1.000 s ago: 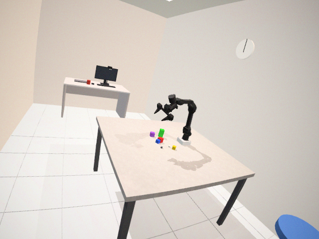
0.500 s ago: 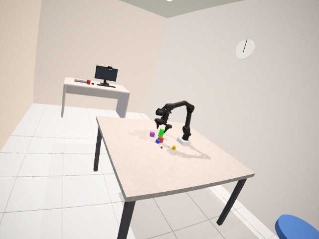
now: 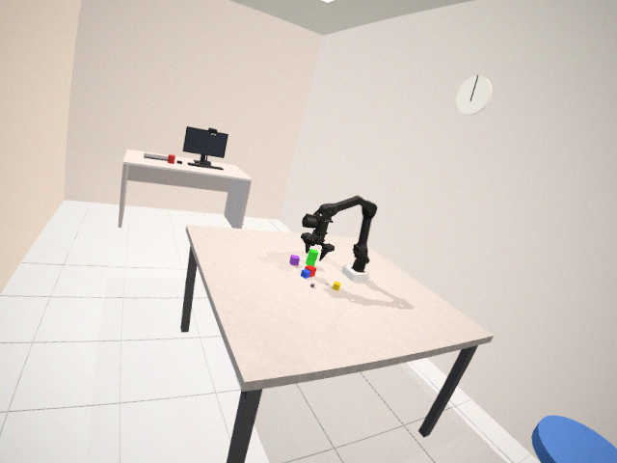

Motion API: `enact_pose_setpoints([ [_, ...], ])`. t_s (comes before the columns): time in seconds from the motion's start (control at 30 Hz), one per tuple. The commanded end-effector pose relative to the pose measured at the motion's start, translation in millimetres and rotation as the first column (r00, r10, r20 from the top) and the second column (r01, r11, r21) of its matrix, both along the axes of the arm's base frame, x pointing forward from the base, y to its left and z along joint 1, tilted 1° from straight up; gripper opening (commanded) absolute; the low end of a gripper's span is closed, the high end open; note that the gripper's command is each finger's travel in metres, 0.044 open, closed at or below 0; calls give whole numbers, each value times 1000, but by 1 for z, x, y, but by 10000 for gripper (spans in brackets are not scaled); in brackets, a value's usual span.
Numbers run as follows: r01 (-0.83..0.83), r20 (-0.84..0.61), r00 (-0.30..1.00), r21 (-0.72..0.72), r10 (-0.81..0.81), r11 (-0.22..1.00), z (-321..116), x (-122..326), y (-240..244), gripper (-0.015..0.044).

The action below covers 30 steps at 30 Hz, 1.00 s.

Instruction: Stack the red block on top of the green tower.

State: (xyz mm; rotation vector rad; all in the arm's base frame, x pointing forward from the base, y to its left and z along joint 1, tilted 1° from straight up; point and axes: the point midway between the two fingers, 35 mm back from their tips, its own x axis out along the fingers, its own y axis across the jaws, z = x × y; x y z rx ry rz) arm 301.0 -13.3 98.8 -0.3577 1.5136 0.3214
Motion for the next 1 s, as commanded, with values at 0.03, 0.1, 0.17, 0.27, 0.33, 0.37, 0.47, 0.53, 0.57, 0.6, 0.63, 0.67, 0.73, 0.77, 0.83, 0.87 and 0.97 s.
enact_pose_setpoints([
  [0.03,-4,-11,1000,5,4,1000,-32,-2,0,440],
  [0.1,-4,-11,1000,5,4,1000,-41,-2,1,440],
  [0.17,-4,-11,1000,5,4,1000,-43,-1,1,440],
  [0.27,-4,-11,1000,5,4,1000,-43,-1,2,440],
  [0.33,-4,-11,1000,5,4,1000,-45,-1,2,440],
  [0.37,-4,-11,1000,5,4,1000,-47,-1,2,440],
  [0.47,-4,-11,1000,5,4,1000,-52,0,2,440],
  [0.53,-4,-11,1000,5,4,1000,-55,0,1,440],
  [0.57,-4,-11,1000,5,4,1000,-57,0,1,440],
  [0.6,-4,-11,1000,5,4,1000,-58,0,1,440],
  [0.63,-4,-11,1000,5,4,1000,-60,0,1,440],
  [0.67,-4,-11,1000,5,4,1000,-62,1,1,440],
  [0.73,-4,-11,1000,5,4,1000,-65,1,1,440],
  [0.77,-4,-11,1000,5,4,1000,-66,1,1,440],
  [0.83,-4,-11,1000,5,4,1000,-70,1,1,440],
  [0.87,-4,-11,1000,5,4,1000,-71,1,1,440],
  [0.97,-4,-11,1000,5,4,1000,-76,1,1,440],
])
